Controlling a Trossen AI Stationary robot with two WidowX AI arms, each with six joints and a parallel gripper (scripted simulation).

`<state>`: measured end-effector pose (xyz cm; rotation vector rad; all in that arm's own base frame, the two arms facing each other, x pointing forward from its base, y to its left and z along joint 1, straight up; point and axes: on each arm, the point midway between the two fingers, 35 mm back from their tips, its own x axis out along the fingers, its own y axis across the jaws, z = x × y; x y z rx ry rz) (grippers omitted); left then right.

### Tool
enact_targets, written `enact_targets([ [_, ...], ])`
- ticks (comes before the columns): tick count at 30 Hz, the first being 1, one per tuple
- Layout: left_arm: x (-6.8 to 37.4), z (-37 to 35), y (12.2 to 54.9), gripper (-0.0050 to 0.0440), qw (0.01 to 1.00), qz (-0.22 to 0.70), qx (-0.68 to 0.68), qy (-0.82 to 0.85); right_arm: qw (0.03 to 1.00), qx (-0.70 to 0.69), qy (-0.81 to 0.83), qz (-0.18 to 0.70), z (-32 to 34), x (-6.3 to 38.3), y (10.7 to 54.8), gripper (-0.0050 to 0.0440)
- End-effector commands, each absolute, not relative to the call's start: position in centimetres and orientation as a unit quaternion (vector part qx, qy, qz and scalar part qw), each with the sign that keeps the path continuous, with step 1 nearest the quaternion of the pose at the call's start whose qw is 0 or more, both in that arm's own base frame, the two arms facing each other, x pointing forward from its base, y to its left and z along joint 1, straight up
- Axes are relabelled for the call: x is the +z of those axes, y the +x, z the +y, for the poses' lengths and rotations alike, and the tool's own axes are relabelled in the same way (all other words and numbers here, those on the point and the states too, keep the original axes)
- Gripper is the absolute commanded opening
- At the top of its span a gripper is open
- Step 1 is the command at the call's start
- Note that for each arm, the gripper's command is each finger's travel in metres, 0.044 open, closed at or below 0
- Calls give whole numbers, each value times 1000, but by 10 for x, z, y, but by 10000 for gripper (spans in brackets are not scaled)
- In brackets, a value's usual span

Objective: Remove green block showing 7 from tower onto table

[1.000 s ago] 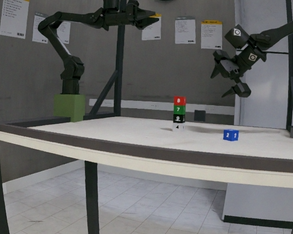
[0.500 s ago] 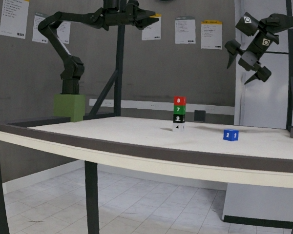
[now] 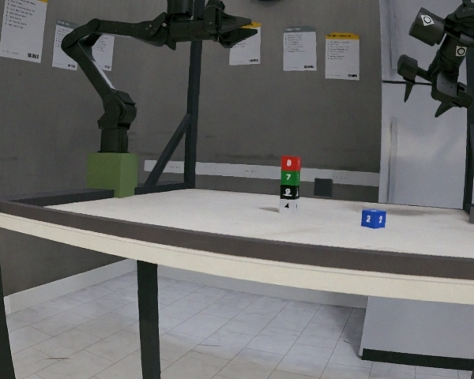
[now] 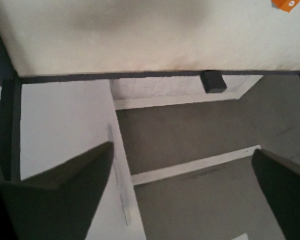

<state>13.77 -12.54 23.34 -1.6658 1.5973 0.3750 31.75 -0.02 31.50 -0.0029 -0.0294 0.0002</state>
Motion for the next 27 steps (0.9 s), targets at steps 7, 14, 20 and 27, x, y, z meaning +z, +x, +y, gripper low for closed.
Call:
enact_targets([
  [7, 241, -123, 135, 400, 382, 636, 166, -650, 1000, 0, 0, -25, 0, 323, 316, 400],
  [14, 245, -124, 173, 400, 428, 636, 174, -618, 1000, 0, 0, -25, 0, 323, 316, 400],
  [20, 246, -123, 207, 400, 454, 633, 197, -596, 1000, 0, 0, -25, 0, 323, 316, 400],
  [27, 234, -117, 287, 400, 501, 619, 256, -549, 1000, 0, 0, -25, 0, 323, 316, 400],
])
